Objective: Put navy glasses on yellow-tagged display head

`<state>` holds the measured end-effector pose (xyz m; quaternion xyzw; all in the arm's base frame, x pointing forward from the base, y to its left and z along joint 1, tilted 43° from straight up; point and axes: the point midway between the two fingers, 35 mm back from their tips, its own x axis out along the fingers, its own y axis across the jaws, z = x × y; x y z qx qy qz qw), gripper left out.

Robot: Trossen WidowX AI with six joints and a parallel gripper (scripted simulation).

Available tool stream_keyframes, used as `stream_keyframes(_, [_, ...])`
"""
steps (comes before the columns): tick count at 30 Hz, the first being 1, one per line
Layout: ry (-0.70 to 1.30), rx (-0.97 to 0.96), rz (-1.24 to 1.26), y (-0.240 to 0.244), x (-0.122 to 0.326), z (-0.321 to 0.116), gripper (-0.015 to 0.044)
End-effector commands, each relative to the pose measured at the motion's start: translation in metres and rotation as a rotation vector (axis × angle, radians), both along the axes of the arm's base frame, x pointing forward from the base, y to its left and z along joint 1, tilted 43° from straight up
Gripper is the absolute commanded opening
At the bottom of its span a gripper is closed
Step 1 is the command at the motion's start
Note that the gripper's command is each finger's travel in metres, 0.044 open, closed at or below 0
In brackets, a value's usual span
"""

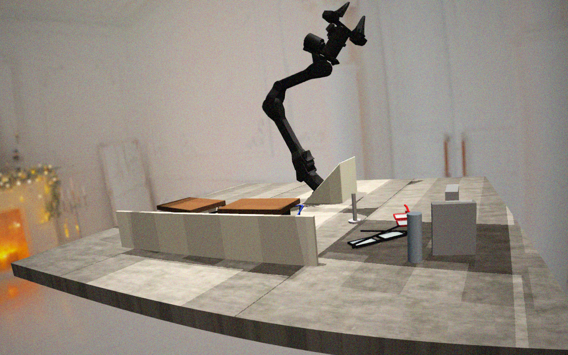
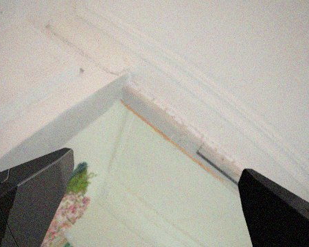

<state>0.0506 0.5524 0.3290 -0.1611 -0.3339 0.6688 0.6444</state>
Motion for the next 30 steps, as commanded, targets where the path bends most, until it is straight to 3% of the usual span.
stream_keyframes(1, [0.0, 0.0, 0.0, 0.0, 0.0, 0.0, 0.0426])
stream_keyframes(8, [0.0, 0.0, 0.0, 0.0, 0.0, 0.0, 0.044])
stream_keyframes(17, [-0.031, -0.157, -0.136, -0.006, 0.059, -0.044, 0.0204])
stream_keyframes(21, [0.028, -0.278, -0.221, -0.015, 0.094, -0.076, 0.02])
stream_keyframes(30, [-0.069, -0.661, -0.499, -0.069, 0.189, -0.162, 0.02])
